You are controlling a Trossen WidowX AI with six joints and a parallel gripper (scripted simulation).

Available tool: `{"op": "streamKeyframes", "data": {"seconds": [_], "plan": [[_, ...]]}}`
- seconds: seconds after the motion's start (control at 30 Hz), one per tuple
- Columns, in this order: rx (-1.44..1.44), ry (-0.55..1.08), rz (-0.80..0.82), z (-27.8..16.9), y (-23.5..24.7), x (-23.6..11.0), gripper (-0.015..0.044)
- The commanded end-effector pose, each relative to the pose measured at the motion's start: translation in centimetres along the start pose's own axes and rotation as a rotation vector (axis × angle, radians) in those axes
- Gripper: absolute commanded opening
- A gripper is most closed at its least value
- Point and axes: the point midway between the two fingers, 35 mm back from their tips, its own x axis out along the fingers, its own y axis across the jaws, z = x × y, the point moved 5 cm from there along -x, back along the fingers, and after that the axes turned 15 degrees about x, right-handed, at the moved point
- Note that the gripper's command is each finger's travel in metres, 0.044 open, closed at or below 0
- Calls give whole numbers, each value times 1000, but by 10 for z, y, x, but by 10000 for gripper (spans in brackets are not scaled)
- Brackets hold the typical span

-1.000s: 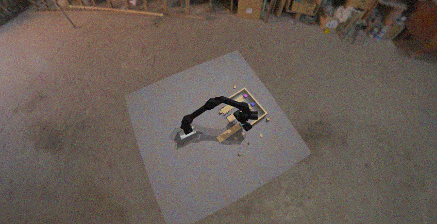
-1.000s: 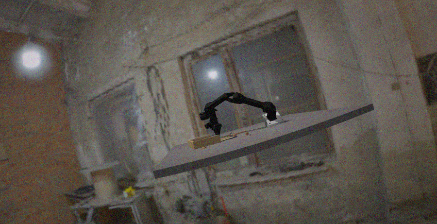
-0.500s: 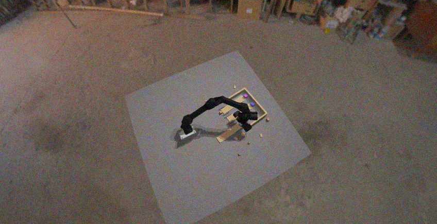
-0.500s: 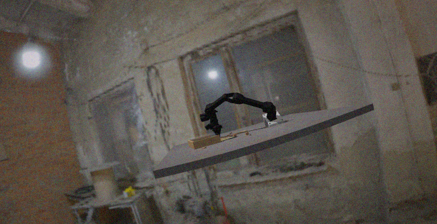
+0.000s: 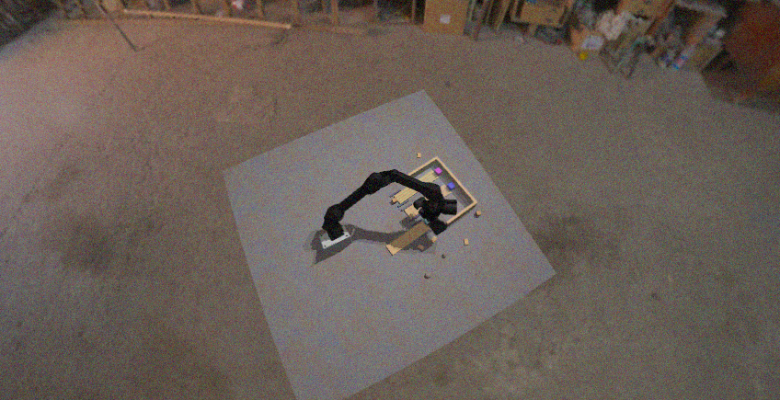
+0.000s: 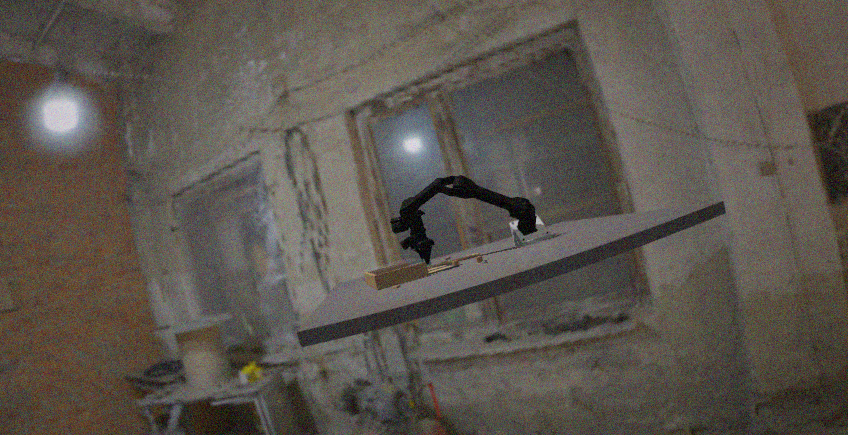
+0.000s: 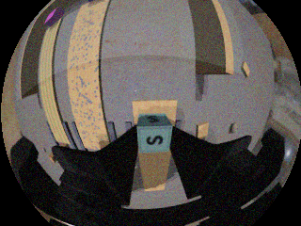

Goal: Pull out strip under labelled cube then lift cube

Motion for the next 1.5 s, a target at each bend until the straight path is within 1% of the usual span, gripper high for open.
{"op": "streamKeyframes", "data": {"seconds": [0.0, 0.37, 0.53, 1.47], "plan": [[-1, -6, -6, -12, -1, -12, 0], [3, -6, -3, -45, 4, -32, 0], [3, -6, -3, -50, 5, -32, 0], [7, -2, -2, -135, 17, -31, 0]]}}
